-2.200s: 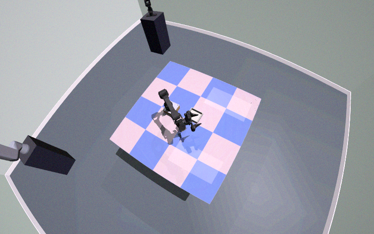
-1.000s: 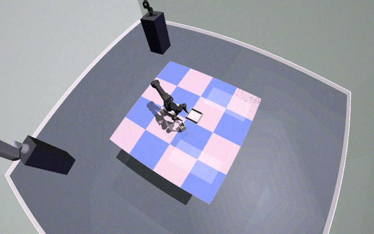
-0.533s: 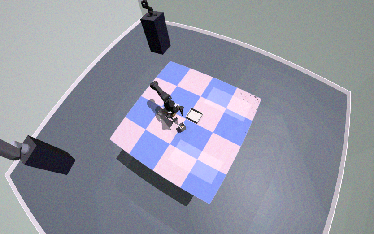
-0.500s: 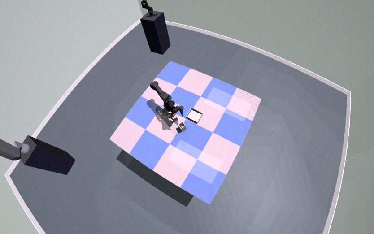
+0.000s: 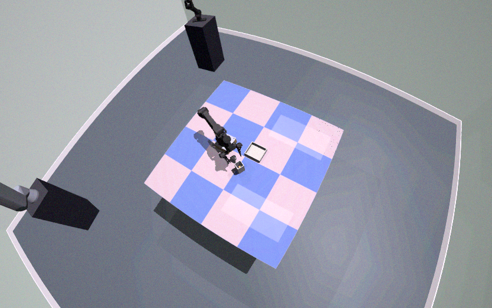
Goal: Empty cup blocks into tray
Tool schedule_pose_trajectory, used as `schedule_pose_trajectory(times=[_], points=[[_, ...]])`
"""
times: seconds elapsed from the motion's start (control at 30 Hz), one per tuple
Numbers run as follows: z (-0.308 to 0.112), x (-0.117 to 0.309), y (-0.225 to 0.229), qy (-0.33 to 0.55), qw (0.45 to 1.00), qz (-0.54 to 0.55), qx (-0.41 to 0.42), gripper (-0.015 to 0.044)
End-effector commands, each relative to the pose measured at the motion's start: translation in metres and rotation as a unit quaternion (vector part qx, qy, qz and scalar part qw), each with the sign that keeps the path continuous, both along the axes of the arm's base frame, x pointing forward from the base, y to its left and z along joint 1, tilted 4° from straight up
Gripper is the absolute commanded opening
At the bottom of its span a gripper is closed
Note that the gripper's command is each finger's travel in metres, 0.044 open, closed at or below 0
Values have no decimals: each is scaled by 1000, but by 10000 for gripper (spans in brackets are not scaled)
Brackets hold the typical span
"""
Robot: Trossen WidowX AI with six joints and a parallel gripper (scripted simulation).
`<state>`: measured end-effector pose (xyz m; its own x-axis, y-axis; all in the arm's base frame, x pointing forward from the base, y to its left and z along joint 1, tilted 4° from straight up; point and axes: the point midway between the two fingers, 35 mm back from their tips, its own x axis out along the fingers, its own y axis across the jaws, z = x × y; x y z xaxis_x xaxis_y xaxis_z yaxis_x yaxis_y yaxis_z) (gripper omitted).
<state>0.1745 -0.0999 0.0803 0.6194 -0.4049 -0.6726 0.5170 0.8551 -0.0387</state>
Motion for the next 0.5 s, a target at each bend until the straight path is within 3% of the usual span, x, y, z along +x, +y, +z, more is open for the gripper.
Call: schedule_pose_trajectory(times=[0.0, 0.47], points=[[-20, -3, 0, 2, 1000, 0, 0, 440], [-38, 3, -5, 2, 1000, 0, 0, 440]])
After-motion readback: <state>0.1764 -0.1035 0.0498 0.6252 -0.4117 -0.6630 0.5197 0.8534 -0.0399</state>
